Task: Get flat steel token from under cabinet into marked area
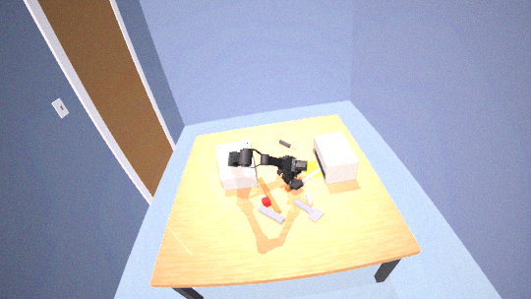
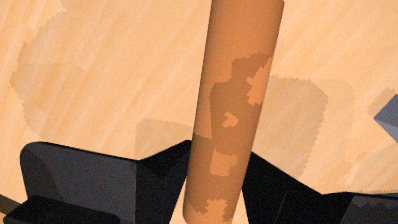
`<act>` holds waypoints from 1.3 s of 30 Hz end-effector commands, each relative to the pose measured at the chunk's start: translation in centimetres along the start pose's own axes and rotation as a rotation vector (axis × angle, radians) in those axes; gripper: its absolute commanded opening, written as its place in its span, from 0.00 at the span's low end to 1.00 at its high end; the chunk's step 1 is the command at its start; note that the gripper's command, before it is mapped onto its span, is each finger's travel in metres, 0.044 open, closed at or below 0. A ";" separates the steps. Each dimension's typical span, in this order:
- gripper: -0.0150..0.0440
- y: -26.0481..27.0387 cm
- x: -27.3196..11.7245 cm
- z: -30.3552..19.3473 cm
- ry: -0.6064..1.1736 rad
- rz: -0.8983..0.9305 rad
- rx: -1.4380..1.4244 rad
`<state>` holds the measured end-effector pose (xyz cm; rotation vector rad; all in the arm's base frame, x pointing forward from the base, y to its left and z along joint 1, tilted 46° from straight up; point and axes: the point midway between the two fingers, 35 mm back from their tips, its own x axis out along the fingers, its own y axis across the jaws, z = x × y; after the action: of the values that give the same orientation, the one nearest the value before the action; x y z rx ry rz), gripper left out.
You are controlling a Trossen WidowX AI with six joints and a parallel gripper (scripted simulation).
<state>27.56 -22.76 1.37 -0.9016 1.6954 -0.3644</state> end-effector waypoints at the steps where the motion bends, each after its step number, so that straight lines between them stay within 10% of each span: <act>1: 0.25 0.1 0.1 -0.7 -0.001 0.006 -0.002; 39: 0.25 -0.5 0.1 -5.9 0.001 0.005 -0.003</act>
<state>22.93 -24.30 3.50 -0.9026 1.6969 -0.3640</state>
